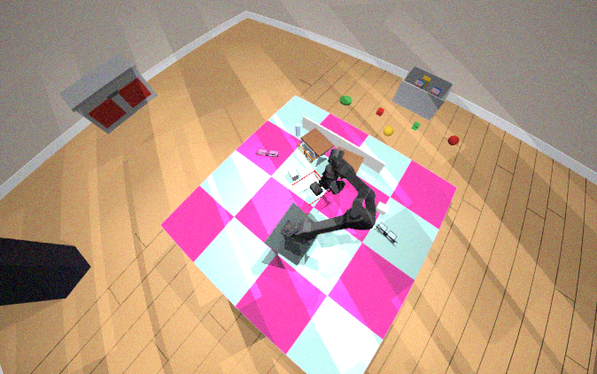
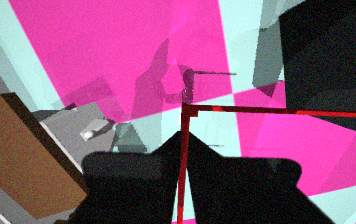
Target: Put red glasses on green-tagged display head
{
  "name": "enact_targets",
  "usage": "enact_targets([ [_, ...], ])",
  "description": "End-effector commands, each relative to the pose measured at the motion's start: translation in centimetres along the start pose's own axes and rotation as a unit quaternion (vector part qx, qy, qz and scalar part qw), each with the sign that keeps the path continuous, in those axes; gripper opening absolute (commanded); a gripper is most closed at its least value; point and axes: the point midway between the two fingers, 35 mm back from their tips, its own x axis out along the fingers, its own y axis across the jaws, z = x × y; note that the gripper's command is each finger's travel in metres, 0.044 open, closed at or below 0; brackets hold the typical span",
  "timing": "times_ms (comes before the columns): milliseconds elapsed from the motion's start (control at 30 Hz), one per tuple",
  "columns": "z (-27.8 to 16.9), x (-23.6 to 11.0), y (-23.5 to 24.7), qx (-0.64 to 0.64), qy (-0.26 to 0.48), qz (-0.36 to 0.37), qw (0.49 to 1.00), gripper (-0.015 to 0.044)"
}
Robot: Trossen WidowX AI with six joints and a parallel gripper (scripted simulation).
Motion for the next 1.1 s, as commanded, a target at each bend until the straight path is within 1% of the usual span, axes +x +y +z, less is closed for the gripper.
enact_targets([
  [0,-0.1,0.5,-0.1,0.003,-0.002,-0.001,1.0,0.0],
  [1067,-0.3,3.7,0.1,0.003,-0.001,-0.002,1.0,0.0],
])
